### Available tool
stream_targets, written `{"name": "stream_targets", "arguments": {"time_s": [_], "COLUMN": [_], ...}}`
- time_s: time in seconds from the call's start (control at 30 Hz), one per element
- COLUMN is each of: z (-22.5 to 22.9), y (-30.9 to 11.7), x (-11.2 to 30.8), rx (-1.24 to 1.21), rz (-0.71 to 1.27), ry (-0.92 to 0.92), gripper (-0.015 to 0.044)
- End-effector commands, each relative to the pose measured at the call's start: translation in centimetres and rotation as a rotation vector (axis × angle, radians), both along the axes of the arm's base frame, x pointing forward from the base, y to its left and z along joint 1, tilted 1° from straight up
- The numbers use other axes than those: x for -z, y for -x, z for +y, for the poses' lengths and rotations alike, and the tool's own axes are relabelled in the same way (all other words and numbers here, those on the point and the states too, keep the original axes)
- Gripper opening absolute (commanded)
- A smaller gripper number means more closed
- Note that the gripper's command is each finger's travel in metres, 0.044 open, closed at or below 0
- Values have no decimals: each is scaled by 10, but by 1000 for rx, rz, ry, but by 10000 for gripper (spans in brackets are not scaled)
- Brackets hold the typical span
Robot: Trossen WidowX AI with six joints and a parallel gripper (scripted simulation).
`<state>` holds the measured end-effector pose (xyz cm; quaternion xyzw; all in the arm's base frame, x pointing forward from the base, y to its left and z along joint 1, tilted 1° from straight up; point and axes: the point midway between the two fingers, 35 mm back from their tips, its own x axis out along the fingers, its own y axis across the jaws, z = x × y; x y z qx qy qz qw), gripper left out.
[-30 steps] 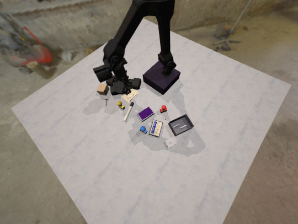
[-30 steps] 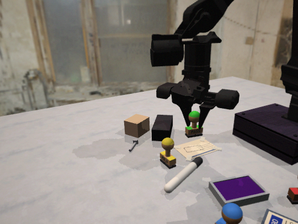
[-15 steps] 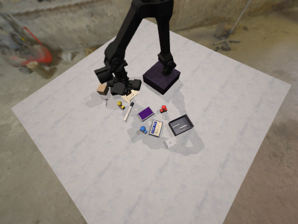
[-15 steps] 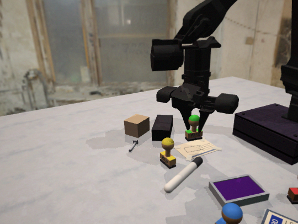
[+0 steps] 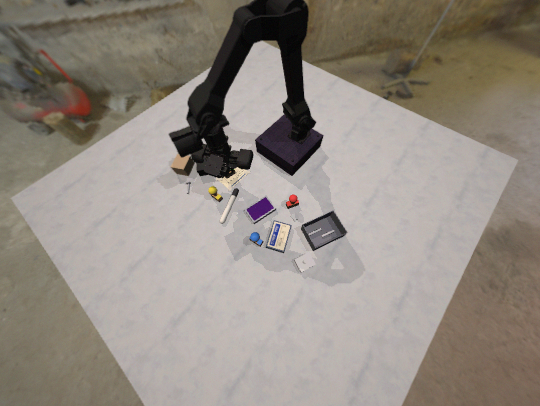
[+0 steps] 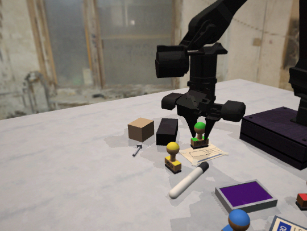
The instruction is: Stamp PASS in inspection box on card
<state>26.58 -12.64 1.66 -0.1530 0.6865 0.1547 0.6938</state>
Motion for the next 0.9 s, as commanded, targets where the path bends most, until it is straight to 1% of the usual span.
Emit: {"name": "stream_targets", "arguments": {"time_s": [0.0,0.87], "z": [0,1], "y": [0,1], "x": [3,17], "rx": [-3,-3], "rz": [-1,-1], "ry": [2,2], "gripper": [0,0]}}
